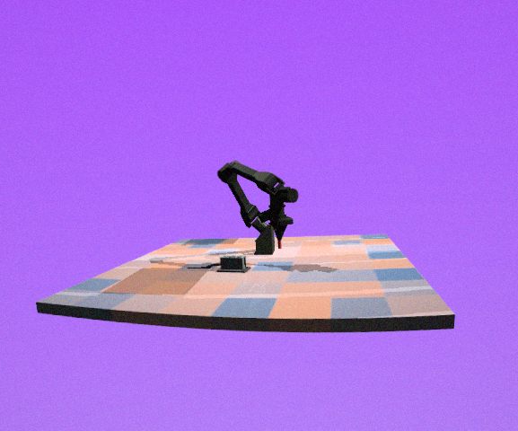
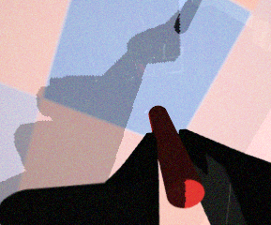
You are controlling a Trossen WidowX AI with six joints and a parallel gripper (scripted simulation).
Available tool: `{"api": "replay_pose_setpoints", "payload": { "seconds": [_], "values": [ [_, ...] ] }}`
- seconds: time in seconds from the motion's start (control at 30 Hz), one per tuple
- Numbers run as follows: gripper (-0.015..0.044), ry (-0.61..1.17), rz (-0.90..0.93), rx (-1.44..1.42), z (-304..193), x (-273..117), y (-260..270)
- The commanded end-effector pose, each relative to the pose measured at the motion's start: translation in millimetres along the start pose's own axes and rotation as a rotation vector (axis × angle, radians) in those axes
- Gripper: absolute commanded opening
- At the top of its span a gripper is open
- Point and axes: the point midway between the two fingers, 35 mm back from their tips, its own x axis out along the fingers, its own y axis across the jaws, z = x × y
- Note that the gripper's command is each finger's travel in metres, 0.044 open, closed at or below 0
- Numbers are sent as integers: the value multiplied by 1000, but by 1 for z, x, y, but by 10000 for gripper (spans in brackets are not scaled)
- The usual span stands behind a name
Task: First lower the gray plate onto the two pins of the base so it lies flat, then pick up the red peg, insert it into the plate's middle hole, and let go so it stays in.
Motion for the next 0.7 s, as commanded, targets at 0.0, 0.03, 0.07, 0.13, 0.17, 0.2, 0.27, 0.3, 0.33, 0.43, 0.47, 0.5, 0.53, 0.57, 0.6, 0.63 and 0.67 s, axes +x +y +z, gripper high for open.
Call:
{"api": "replay_pose_setpoints", "payload": {
  "seconds": [0.0, 0.03, 0.07, 0.13, 0.17, 0.2, 0.27, 0.3, 0.33, 0.43, 0.47, 0.5, 0.53, 0.57, 0.6, 0.63, 0.67],
  "values": [
    [0, 10, 15, -1, 11, -4, 5],
    [0, 12, 15, -1, 13, -5, 5],
    [0, 14, 16, -2, 16, -5, 6],
    [0, 15, 18, -2, 21, -5, 7],
    [0, 15, 18, -2, 24, -6, 8],
    [0, 15, 19, -2, 27, -6, 8],
    [0, 16, 20, -1, 32, -6, 9],
    [0, 16, 21, -1, 35, -7, 10],
    [0, 16, 21, -1, 38, -7, 10],
    [0, 16, 23, 0, 47, -7, 11],
    [0, 16, 24, 0, 50, -8, 11],
    [0, 16, 24, 0, 53, -8, 12],
    [0, 16, 25, 1, 55, -8, 12],
    [0, 15, 25, 1, 58, -8, 12],
    [0, 15, 25, 1, 61, -8, 12],
    [0, 15, 26, 2, 64, -8, 12],
    [0, 15, 26, 2, 67, -8, 13]
  ]
}}
